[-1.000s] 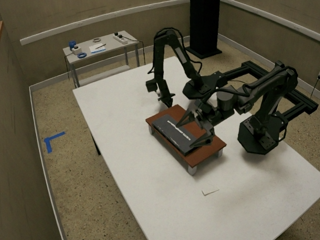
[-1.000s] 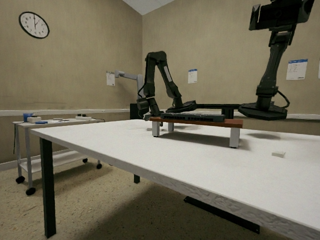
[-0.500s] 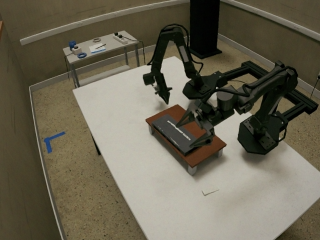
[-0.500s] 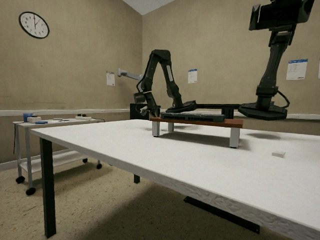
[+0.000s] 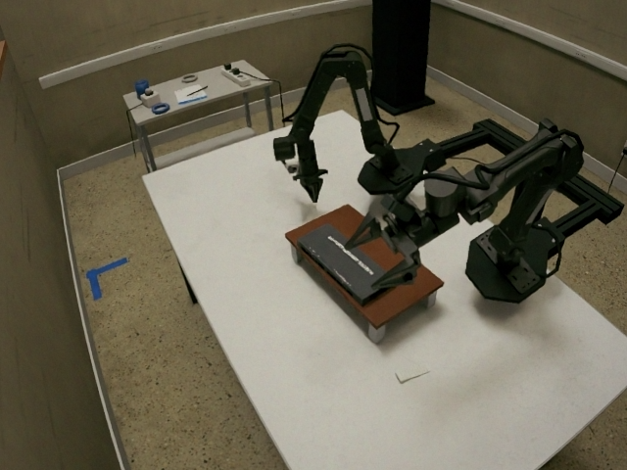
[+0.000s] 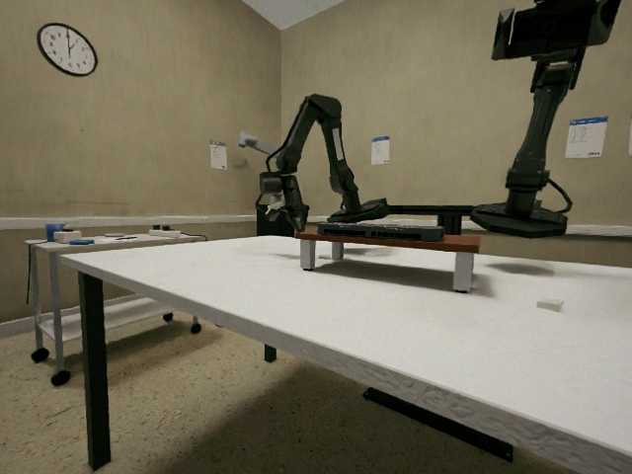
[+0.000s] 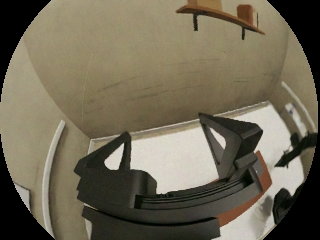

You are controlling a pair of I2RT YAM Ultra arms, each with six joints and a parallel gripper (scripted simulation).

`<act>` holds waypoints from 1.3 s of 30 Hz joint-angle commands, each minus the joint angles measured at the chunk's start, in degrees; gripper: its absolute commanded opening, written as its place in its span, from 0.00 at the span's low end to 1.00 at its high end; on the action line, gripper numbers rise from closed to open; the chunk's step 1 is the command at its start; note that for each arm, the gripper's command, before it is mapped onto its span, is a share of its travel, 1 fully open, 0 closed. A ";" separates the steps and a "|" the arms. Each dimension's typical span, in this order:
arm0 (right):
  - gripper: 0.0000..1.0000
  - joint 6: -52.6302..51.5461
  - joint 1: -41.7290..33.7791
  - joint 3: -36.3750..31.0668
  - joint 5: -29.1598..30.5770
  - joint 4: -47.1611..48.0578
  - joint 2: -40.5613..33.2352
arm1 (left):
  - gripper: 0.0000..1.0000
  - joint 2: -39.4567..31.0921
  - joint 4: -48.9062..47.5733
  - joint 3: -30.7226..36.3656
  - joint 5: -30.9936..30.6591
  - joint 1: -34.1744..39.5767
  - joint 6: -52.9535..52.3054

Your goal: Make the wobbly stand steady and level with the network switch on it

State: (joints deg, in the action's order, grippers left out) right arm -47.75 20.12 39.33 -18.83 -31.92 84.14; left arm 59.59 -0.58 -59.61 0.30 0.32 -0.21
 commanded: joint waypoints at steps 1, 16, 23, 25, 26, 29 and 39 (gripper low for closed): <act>0.00 6.91 -2.05 2.60 3.60 4.64 -3.24 | 1.00 0.59 0.49 -2.26 -0.50 -0.34 0.07; 0.00 22.37 -10.09 13.24 10.96 10.71 -11.49 | 1.00 -0.15 1.14 -2.31 -0.72 -0.70 0.48; 0.00 32.84 -14.15 16.59 14.63 17.95 -17.83 | 1.00 -0.34 1.28 -2.00 -0.78 -0.55 0.51; 0.00 35.50 -15.25 17.16 15.65 19.86 -19.18 | 1.00 -0.49 1.29 -2.36 -0.78 -0.91 0.52; 0.00 36.85 -15.79 17.57 16.15 20.92 -19.92 | 1.00 -0.33 1.31 -2.38 -0.82 -0.48 0.53; 0.00 40.75 -17.40 19.31 17.63 23.70 -22.17 | 1.00 0.18 1.33 -2.41 -0.84 -0.31 0.55; 0.00 50.42 -20.60 20.82 19.78 32.04 -23.52 | 1.00 -1.39 0.60 -2.37 -0.91 -0.38 0.51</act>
State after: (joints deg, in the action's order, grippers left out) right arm -1.56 0.56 57.60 -0.27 -3.51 60.88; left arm 60.05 0.03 -60.07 -0.01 -0.01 -0.01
